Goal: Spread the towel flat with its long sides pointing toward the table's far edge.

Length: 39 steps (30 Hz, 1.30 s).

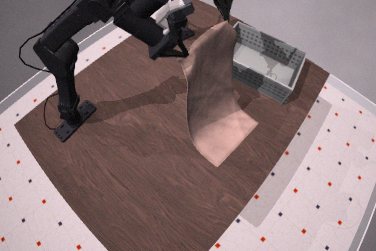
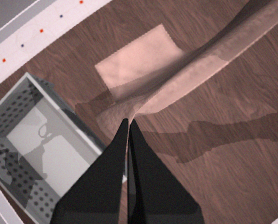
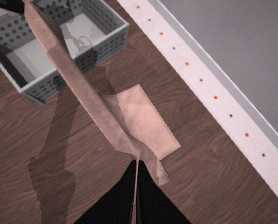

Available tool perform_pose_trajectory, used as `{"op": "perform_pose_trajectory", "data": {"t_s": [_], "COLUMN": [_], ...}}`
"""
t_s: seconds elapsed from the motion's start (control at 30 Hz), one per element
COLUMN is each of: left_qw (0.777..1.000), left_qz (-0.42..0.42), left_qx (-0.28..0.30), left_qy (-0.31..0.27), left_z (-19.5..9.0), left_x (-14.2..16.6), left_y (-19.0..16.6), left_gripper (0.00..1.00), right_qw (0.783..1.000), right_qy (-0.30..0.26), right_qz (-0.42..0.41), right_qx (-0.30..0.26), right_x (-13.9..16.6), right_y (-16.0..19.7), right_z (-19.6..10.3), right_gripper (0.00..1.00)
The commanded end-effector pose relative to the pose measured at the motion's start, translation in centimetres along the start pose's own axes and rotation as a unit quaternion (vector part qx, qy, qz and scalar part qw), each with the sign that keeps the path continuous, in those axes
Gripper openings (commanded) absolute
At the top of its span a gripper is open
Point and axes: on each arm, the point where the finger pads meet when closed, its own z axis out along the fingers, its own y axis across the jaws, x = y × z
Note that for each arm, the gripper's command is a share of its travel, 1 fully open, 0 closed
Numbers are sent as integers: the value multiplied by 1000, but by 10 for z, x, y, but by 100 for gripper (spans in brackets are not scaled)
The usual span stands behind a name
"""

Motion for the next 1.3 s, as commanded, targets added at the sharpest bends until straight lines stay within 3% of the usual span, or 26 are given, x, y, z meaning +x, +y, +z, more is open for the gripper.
{"op": "perform_pose_trajectory", "data": {"t_s": [0.0,0.07,0.1,0.17,0.2,0.3,0.33,0.43,0.47,0.63,0.67,0.87,1.27], "left_qw": [997,997,990,991,984,983,975,975,969,969,963,957,952], "left_qz": [-36,-35,-54,-60,-76,-76,-90,-90,-106,-106,-120,-141,-148], "left_qx": [-32,-28,-57,-54,-71,-69,-82,-82,-95,-95,-106,-119,-126], "left_qy": [-55,-63,-117,-107,-142,-150,-185,-185,-203,-203,-217,-223,-237], "left_z": [-10,-14,-36,-23,-30,-29,-36,-36,-37,-37,-42,-45,-58], "left_x": [-29,-25,-49,-41,-56,-57,-73,-73,-93,-93,-103,-113,-118], "left_y": [18,7,25,22,33,28,33,33,43,43,49,56,58], "left_gripper": [0,0,0,0,0,0,0,0,0,0,0,0,0], "right_qw": [998,997,993,992,986,984,976,975,969,969,963,953,953], "right_qy": [-55,-61,-98,-109,-147,-158,-194,-196,-216,-216,-237,-261,-257], "right_qz": [28,28,45,49,60,59,73,73,85,85,95,110,118], "right_qx": [19,23,41,45,58,56,73,72,83,83,91,104,109], "right_x": [-29,-24,-41,-41,-57,-58,-72,-72,-86,-86,-104,-119,-118], "right_y": [-14,-8,-23,-23,-32,-26,-36,-35,-41,-41,-47,-55,-59], "right_z": [-8,-14,-22,-22,-29,-28,-35,-34,-40,-40,-38,-44,-44], "right_gripper": [0,0,0,0,0,0,0,0,0,0,0,0,0]}}
